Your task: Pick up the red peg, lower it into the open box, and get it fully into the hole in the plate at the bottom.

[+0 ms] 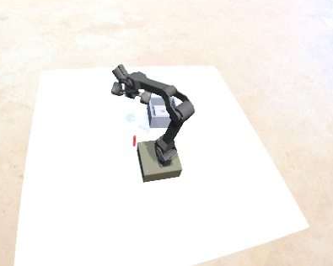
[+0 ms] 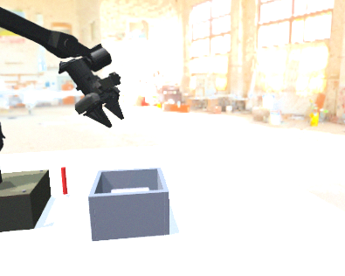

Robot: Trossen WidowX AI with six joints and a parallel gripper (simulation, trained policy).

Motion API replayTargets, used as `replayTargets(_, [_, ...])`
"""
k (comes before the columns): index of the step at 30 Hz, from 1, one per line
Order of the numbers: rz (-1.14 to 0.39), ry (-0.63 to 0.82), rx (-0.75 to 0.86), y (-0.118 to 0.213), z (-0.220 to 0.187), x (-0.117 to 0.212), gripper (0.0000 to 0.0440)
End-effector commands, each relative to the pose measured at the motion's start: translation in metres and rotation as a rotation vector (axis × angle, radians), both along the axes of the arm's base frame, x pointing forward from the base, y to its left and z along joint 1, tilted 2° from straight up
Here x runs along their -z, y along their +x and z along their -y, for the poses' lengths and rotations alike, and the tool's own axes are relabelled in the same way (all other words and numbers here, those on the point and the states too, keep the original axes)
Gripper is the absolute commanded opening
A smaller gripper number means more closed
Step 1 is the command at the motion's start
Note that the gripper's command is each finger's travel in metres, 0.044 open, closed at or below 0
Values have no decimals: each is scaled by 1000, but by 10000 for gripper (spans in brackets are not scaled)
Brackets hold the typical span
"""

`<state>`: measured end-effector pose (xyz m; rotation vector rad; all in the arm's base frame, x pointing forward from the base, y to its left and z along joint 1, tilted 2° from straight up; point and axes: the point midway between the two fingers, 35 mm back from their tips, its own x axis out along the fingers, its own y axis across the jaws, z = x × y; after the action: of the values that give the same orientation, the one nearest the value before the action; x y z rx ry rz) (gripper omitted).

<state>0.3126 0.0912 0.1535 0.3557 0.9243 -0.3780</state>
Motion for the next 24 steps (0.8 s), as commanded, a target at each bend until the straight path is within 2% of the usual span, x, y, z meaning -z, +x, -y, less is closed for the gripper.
replayTargets(1, [-125, 28, 42, -35, -5, 19, 440])
replayTargets(12, [-374, 44, 186, -101, -4, 58, 440])
replayTargets(24, [-472, 52, 329, -125, 1, 103, 440])
